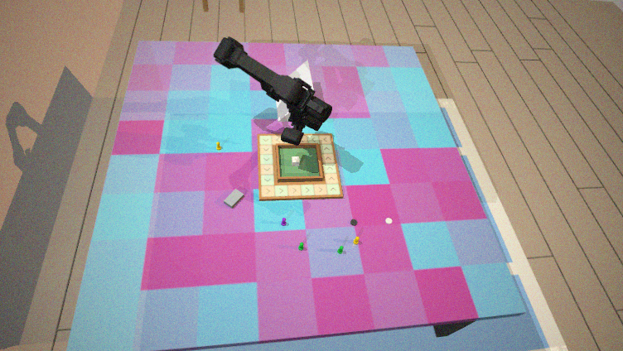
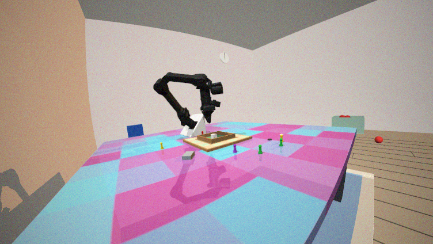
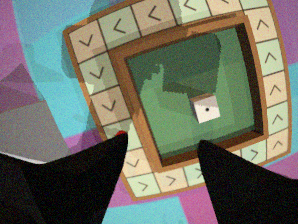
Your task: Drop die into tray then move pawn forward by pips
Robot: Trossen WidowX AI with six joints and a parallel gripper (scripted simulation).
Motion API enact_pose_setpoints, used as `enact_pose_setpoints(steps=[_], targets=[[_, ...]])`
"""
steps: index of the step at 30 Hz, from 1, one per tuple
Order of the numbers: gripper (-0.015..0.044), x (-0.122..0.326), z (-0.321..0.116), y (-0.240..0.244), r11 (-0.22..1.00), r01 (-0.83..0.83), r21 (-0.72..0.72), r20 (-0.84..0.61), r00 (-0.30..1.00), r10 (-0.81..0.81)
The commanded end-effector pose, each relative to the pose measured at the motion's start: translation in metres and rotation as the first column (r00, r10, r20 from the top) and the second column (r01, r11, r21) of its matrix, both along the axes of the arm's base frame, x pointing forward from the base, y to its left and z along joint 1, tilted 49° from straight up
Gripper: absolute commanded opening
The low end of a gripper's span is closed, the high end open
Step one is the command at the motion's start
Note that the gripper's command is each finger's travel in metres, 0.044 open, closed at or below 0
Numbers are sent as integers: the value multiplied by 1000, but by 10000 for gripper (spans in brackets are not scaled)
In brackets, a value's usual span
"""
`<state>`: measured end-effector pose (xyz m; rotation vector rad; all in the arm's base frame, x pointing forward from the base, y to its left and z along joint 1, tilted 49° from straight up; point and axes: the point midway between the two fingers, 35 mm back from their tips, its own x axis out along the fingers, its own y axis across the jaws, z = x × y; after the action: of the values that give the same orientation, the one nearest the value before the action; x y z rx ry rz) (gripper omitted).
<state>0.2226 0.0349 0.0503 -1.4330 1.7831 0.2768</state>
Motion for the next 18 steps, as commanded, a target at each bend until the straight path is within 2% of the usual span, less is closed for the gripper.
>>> enact_pose_setpoints(steps=[1,3,5,18], targets=[[200,-39,-4,-14,975,220,-9,230,950,-213],[200,-55,-7,-20,950,312,5,335,895,-296],[200,-61,-8,-22,939,344,12,372,870,-324],[200,-62,-17,-34,939,344,12,372,870,-323]])
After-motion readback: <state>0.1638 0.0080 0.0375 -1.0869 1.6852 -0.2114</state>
